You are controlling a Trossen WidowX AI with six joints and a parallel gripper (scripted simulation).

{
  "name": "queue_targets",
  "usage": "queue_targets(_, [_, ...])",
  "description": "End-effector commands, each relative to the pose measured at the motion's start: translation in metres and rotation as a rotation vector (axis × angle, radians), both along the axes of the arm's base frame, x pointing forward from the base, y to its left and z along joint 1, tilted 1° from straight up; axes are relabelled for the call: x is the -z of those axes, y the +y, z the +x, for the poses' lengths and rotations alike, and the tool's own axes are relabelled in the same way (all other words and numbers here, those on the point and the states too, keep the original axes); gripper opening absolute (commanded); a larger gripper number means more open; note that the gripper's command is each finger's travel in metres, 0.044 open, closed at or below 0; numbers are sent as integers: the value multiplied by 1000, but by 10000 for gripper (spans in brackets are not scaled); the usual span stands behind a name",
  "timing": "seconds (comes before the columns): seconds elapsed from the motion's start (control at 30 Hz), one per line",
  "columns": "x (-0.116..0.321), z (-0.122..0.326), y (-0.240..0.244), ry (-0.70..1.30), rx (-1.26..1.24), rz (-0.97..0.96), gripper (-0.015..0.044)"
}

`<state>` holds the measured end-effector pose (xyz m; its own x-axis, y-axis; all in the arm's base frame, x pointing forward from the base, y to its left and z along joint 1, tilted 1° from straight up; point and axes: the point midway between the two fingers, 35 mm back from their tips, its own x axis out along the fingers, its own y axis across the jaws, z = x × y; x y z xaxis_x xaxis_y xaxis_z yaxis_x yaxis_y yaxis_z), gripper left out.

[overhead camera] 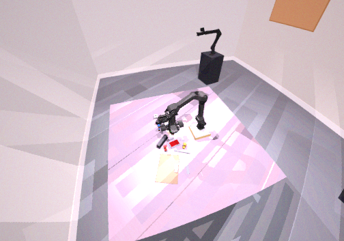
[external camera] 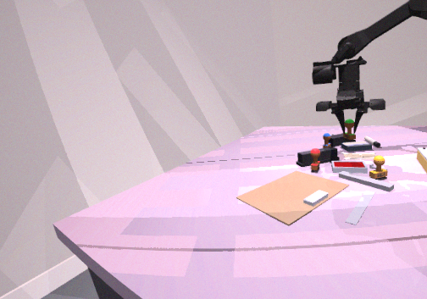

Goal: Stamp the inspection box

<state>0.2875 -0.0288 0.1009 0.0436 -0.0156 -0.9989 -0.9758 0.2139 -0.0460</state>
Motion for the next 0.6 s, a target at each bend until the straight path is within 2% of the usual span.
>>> queue_targets(0.0, [1,-4,-8,8,-94,-2,0])
queue_targets(0.57, [0,-18,-44,19,-548,-20,0])
